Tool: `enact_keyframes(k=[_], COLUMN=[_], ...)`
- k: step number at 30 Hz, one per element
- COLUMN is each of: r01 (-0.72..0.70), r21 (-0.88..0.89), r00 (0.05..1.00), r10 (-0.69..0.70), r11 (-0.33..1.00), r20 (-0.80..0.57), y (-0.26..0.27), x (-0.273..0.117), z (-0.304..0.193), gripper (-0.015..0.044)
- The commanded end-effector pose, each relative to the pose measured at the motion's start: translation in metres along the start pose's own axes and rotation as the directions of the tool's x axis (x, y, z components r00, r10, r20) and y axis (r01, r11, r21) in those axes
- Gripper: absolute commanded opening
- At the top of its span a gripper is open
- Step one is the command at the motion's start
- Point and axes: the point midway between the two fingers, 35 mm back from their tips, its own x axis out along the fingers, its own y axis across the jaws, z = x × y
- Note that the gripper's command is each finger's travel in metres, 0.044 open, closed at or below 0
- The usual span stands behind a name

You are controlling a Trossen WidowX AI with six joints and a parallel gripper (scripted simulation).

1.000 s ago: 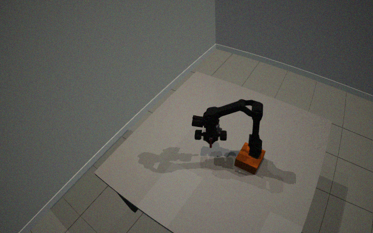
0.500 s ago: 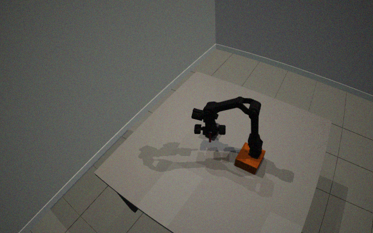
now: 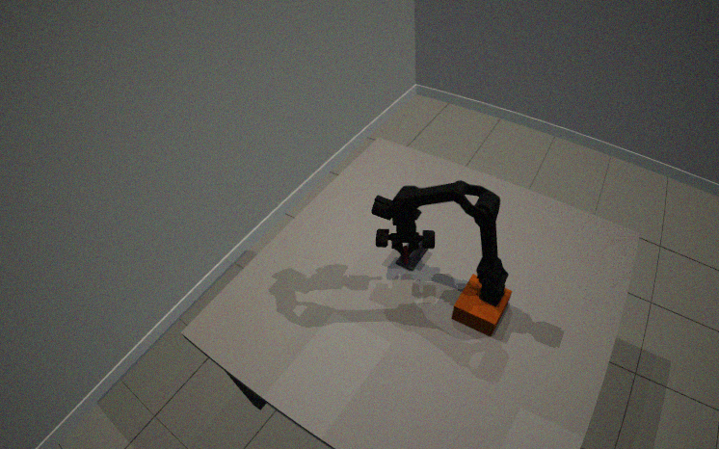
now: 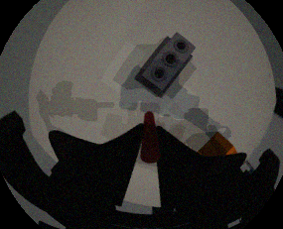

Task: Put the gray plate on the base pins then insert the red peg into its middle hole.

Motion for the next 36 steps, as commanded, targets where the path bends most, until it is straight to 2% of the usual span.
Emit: enact_keyframes(k=[1,26,36], r01=[-0.001,-0.002,-0.002], r21=[0.000,0.002,0.003], r00=[1.000,1.000,1.000], r10=[0.001,0.002,0.002], r11=[1.000,1.000,1.000], r20=[0.000,0.007,0.007], y=[0.000,-0.020,-0.020], x=[0.000,0.000,0.000], z=[0.012,0.088,0.090], gripper=[0.0000,0.0000,0.0000])
